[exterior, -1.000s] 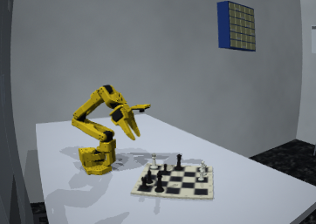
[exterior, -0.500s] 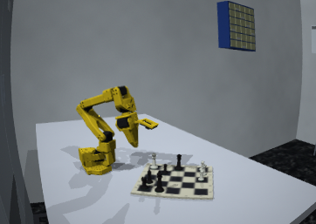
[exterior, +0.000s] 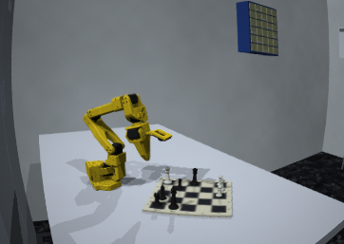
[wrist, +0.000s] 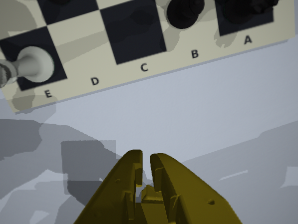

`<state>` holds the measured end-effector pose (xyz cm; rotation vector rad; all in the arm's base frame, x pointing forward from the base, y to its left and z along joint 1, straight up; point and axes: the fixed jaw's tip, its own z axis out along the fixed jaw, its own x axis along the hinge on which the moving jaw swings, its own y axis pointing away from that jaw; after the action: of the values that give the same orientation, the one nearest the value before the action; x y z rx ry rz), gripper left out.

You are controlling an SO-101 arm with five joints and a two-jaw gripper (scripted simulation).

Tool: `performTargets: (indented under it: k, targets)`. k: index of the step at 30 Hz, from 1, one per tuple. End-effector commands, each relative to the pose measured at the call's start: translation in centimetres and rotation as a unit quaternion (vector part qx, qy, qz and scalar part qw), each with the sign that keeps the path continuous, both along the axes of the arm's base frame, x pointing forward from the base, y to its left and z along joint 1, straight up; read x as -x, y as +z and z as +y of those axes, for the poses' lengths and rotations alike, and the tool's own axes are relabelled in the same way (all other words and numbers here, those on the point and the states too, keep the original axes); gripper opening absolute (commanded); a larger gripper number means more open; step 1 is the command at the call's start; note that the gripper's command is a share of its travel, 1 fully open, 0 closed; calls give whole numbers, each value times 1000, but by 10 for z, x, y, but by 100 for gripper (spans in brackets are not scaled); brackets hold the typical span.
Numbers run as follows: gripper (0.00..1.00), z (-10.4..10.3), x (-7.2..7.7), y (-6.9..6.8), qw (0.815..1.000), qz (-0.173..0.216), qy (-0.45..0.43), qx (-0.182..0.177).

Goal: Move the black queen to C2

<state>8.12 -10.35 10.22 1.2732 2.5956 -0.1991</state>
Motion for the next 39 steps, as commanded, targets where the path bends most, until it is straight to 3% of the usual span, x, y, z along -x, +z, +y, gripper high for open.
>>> performTargets:
  k: [1,21,39]
  targets:
    - [0,1,2,0,1000,1,-3,-1]
    - [0,2,3,-5,1000,1,-2,-1]
    - [0,1,3,-53,1000,1,-2,-1]
